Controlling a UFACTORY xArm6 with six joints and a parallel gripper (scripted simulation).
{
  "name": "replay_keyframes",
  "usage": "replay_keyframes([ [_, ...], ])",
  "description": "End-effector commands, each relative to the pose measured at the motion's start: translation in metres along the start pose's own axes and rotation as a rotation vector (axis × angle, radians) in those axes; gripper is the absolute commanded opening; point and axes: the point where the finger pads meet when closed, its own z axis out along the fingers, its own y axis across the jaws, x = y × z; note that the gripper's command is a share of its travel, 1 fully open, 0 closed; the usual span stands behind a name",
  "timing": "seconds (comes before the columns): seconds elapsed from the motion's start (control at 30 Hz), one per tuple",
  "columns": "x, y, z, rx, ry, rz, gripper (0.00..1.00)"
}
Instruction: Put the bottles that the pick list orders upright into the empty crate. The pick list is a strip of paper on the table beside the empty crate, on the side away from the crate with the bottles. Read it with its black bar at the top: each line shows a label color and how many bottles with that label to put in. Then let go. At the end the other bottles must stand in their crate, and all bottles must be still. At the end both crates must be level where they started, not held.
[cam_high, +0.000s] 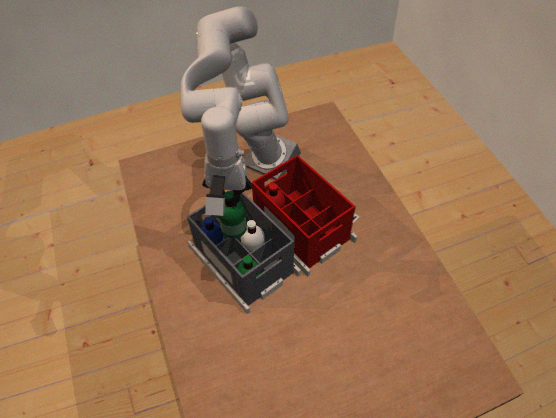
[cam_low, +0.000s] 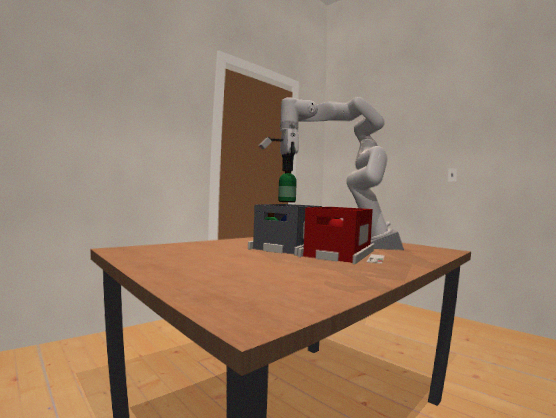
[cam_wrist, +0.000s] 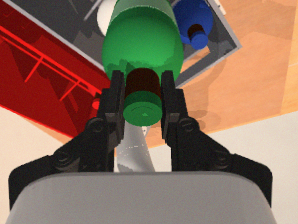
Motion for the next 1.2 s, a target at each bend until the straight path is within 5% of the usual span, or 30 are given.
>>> replay_keyframes([
  [0.0,-0.002,-0.004,-0.002,0.000,0.005,0.001,0.00],
  [1.17,-0.042,-0.052,-0.001,0.001,0.004,0.002,0.00],
])
